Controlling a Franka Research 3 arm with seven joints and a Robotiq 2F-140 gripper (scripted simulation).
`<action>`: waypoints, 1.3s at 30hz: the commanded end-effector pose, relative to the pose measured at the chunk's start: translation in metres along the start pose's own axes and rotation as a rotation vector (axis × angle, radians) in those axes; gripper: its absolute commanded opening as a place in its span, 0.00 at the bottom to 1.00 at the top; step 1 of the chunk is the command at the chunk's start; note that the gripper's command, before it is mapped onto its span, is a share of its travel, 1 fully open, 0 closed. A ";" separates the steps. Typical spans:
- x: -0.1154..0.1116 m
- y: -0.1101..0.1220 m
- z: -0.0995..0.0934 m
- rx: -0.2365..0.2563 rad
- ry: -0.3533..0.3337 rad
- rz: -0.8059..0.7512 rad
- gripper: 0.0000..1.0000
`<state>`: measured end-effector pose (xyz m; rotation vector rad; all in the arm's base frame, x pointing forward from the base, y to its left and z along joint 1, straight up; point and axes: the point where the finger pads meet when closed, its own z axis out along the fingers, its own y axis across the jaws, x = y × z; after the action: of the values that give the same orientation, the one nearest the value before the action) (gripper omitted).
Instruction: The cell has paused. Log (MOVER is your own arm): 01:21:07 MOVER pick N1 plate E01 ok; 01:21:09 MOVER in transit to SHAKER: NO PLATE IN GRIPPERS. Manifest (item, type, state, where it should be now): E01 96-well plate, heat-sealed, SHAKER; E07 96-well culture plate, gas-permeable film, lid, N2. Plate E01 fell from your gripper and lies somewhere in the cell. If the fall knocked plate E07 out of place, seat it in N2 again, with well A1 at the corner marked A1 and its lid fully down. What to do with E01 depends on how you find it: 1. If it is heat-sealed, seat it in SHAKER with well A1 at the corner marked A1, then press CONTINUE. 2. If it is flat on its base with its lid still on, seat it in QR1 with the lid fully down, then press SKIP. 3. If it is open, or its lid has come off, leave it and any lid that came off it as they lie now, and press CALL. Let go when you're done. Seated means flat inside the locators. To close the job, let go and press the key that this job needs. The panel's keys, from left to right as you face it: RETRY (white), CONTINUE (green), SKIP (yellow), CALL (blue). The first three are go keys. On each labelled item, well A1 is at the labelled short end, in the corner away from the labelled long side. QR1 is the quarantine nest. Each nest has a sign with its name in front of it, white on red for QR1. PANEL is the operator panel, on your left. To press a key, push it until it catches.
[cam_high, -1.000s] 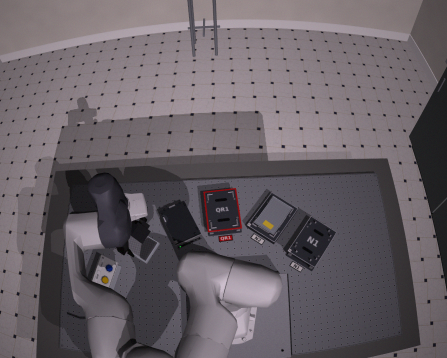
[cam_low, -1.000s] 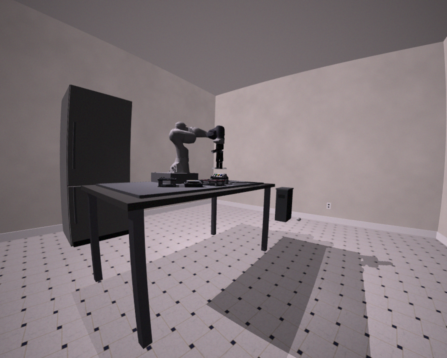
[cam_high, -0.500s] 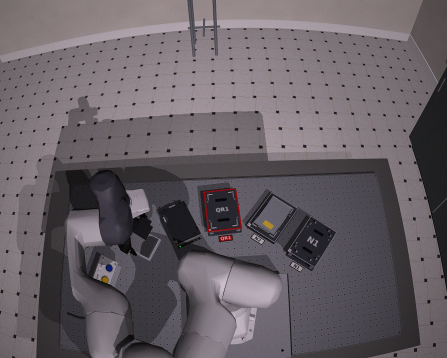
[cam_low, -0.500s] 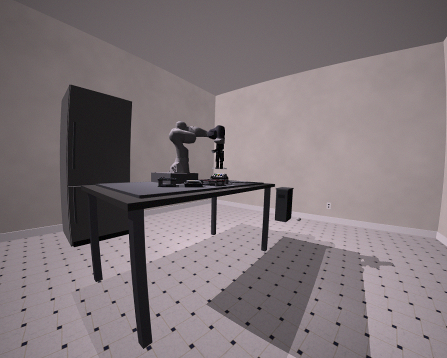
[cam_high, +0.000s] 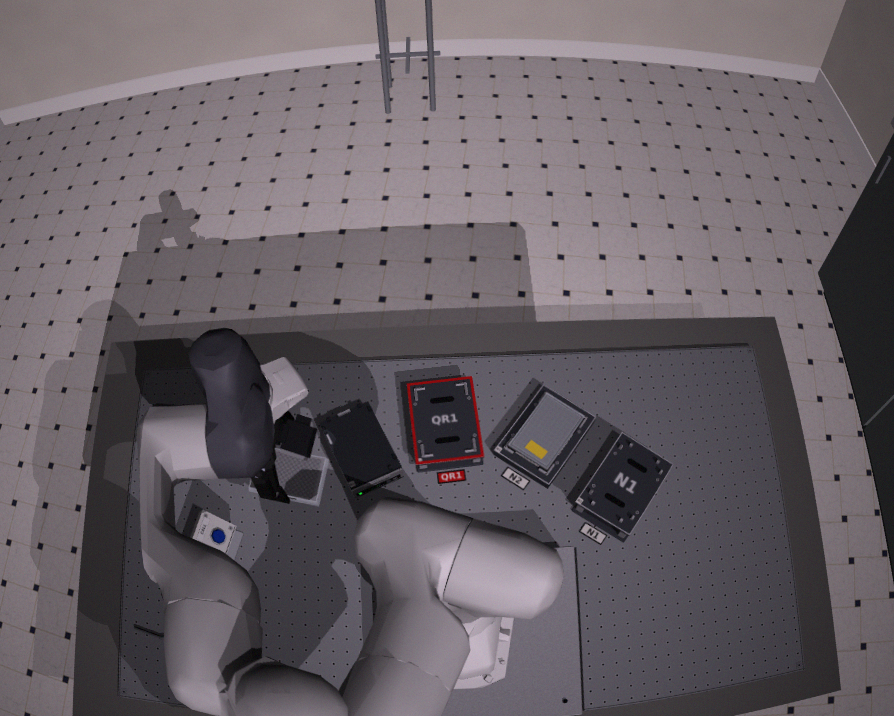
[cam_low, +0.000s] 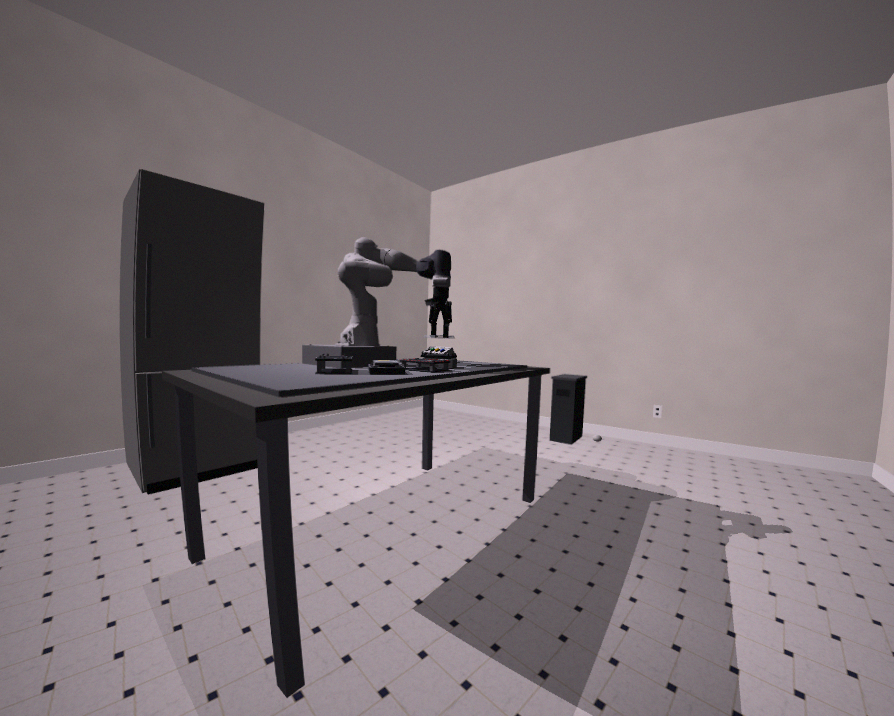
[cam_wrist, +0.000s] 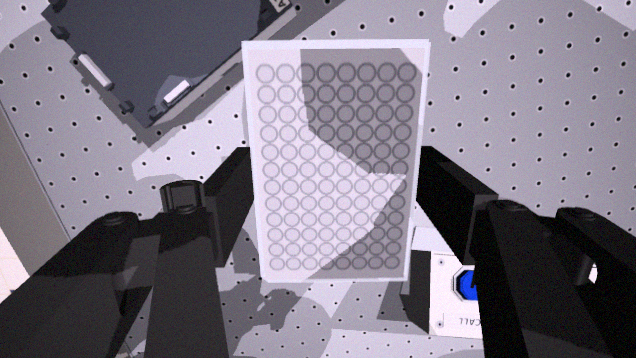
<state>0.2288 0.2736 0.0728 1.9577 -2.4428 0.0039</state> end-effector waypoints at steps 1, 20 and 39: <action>0.006 -0.015 -0.002 0.002 -0.010 -0.279 0.10; 0.037 -0.058 -0.001 0.000 0.004 -0.696 0.10; 0.068 -0.090 -0.001 -0.016 0.014 -1.114 0.10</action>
<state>0.2927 0.1952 0.0724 2.7810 -1.3589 -0.0165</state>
